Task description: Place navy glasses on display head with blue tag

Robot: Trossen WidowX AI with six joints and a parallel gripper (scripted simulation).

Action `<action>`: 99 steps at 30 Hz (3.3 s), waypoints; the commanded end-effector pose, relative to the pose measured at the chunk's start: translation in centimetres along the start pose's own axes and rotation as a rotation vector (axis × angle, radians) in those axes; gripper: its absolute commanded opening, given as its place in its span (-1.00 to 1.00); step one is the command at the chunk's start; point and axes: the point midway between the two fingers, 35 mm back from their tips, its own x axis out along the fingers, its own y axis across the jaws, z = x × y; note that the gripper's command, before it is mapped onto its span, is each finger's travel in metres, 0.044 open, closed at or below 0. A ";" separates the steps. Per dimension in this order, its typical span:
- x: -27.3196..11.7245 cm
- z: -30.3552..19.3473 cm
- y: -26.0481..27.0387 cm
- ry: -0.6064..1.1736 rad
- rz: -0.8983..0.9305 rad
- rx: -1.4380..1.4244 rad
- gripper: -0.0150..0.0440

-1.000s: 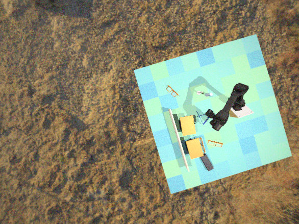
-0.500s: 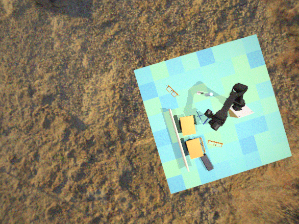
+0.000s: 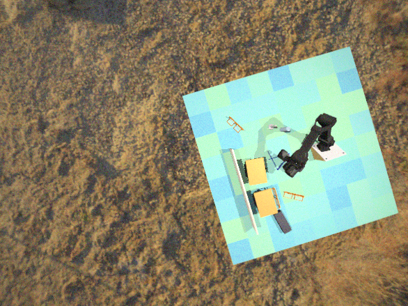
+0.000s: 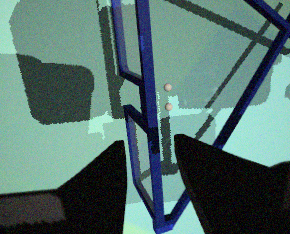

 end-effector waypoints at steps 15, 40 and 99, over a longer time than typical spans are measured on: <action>1.8 -0.3 0.0 0.007 -0.005 -0.006 -0.08; 1.7 -0.3 0.0 0.007 -0.001 -0.005 -0.49; -8.8 -8.5 -17.8 -0.002 0.000 1.381 -0.49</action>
